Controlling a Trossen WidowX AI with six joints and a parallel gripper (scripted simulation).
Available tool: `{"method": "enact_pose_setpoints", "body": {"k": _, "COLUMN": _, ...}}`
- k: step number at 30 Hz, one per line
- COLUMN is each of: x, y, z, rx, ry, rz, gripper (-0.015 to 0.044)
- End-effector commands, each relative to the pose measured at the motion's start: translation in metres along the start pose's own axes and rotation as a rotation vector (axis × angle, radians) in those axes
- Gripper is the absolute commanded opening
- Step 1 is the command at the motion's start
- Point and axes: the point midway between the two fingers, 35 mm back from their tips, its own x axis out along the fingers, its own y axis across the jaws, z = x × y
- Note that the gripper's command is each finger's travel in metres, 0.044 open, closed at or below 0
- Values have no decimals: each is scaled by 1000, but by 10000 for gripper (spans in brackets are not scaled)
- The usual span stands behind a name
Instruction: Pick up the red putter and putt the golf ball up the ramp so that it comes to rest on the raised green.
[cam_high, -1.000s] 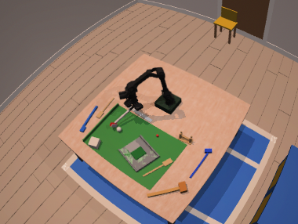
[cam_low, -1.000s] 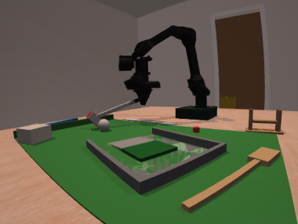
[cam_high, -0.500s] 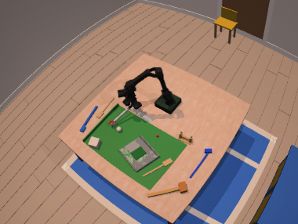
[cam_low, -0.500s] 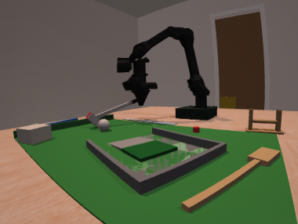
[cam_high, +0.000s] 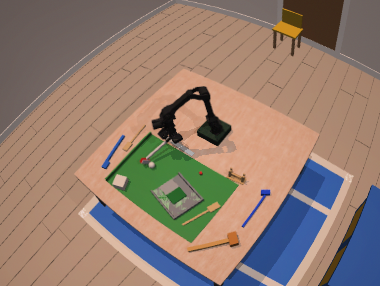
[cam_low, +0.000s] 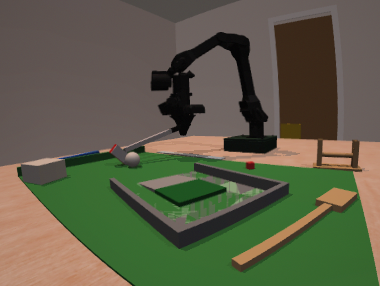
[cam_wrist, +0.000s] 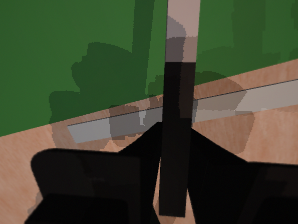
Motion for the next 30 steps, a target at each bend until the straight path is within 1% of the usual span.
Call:
{"method": "enact_pose_setpoints", "body": {"k": 1, "x": 0, "y": 52, "z": -1, "rx": -16, "ry": -4, "rz": 7, "gripper": 0}}
{"method": "enact_pose_setpoints", "body": {"k": 4, "x": -1, "y": 89, "z": -7, "rx": -17, "ry": -5, "rz": 9, "gripper": 0}}
{"method": "enact_pose_setpoints", "body": {"k": 6, "x": -1, "y": 97, "z": -9, "rx": -17, "ry": -5, "rz": 10, "gripper": 0}}
{"method": "enact_pose_setpoints", "body": {"k": 12, "x": -9, "y": 97, "z": -8, "rx": -17, "ry": -5, "rz": 10, "gripper": 0}}
{"method": "enact_pose_setpoints", "body": {"k": 23, "x": -60, "y": 97, "z": -8, "rx": -17, "ry": -5, "rz": 10, "gripper": 0}}
{"method": "enact_pose_setpoints", "body": {"k": 25, "x": -61, "y": 97, "z": -9, "rx": -17, "ry": -5, "rz": 10, "gripper": 0}}
{"method": "enact_pose_setpoints", "body": {"k": 26, "x": -51, "y": 97, "z": -10, "rx": -20, "ry": 5, "rz": 11, "gripper": 0}}
{"method": "enact_pose_setpoints", "body": {"k": 30, "x": -51, "y": 97, "z": -10, "rx": -20, "ry": 5, "rz": 11, "gripper": 0}}
